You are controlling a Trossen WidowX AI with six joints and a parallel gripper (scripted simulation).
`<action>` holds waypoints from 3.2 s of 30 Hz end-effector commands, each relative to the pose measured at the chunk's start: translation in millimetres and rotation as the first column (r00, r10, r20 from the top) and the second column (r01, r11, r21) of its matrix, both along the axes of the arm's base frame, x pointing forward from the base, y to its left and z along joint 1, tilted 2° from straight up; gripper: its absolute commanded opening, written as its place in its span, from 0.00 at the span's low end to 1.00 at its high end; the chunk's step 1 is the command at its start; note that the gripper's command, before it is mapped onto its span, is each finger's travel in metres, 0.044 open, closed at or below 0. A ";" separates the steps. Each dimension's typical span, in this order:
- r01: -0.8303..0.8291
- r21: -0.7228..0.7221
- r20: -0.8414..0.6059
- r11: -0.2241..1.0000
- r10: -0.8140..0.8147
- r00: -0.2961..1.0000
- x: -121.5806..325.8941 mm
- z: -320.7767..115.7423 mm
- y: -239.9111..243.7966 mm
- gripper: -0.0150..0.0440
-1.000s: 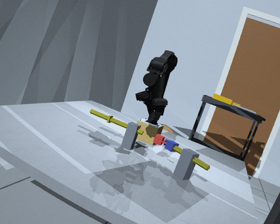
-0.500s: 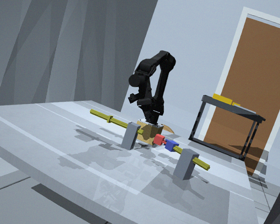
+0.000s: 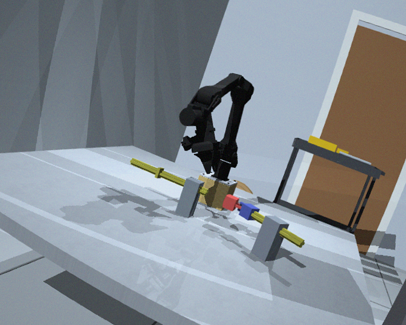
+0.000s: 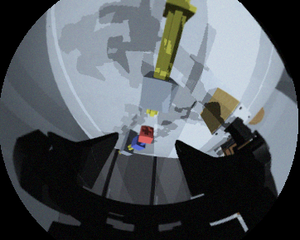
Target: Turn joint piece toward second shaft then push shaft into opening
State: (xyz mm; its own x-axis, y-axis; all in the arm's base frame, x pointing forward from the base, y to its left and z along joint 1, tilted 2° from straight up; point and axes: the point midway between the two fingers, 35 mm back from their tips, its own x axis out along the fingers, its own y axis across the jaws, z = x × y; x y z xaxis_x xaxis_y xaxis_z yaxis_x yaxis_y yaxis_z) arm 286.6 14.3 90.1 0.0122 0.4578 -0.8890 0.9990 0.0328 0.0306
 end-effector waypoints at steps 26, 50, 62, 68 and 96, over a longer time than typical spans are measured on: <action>-0.655 -0.399 0.147 0.642 0.749 0.646 14.5 1.7 -129.9 1.00; -0.892 -0.450 -0.067 0.025 0.996 0.062 -6.1 11.3 -224.3 1.00; -0.823 -0.478 -0.059 0.305 0.924 0.377 -5.5 -3.7 -226.4 1.00; -0.735 -0.493 -0.047 0.466 0.829 0.557 -5.5 -13.1 -227.5 1.00; 0.001 -0.502 0.046 0.865 0.025 0.999 -9.1 -55.8 -229.8 1.00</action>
